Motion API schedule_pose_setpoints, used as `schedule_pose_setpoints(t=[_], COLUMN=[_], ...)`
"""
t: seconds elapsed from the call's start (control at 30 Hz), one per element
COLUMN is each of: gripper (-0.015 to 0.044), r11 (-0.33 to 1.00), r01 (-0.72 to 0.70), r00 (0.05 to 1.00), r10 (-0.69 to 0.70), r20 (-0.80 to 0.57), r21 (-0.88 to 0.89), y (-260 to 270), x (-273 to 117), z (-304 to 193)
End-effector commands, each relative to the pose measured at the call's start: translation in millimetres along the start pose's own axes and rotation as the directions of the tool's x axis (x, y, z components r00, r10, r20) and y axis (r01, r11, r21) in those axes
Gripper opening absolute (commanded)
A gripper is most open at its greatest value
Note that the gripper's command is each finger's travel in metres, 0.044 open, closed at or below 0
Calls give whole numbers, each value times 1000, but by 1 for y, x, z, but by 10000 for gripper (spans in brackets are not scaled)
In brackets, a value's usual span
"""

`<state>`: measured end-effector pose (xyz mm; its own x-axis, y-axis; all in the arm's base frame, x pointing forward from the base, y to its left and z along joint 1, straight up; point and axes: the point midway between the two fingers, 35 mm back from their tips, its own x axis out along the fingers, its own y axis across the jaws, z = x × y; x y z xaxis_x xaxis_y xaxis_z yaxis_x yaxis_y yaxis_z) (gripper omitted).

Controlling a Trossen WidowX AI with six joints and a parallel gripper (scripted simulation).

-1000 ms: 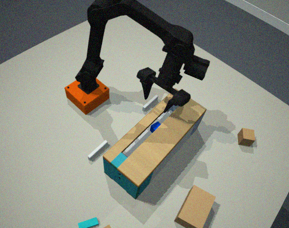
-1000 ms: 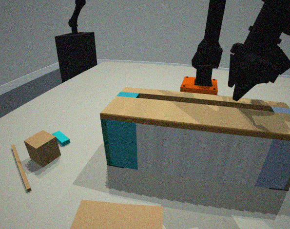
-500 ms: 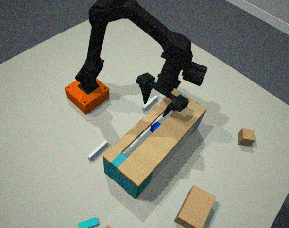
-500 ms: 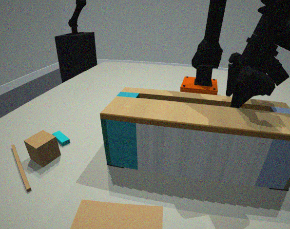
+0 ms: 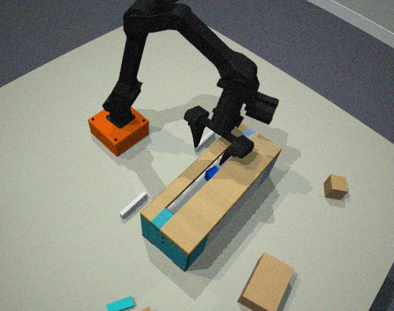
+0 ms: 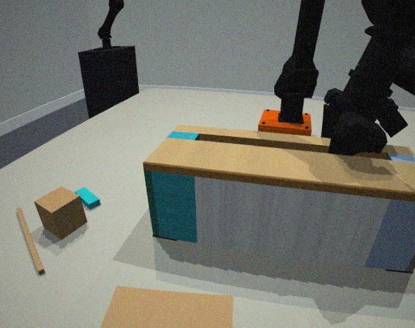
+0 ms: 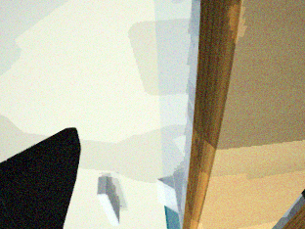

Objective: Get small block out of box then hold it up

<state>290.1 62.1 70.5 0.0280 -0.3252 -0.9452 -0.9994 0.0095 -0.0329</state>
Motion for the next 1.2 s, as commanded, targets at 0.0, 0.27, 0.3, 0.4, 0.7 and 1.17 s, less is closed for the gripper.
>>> schedule_pose_setpoints(t=[0.0,0.27,0.3,0.4,0.7,1.17], gripper=[400,400,400,400,400,400], r11=[1000,1000,1000,1000,1000,1000], r01=[-4,-1,-2,-2,-2,-2], r00=[1000,1000,1000,1000,1000,1000], r10=[4,1,2,2,2,2], r20=[-8,-1,-2,-3,-5,-7], r21=[-5,-1,-1,-1,-1,-1], y=[2,1,1,1,1,0], x=[8,6,7,10,17,28], z=[1,-6,-9,-17,-37,-69])
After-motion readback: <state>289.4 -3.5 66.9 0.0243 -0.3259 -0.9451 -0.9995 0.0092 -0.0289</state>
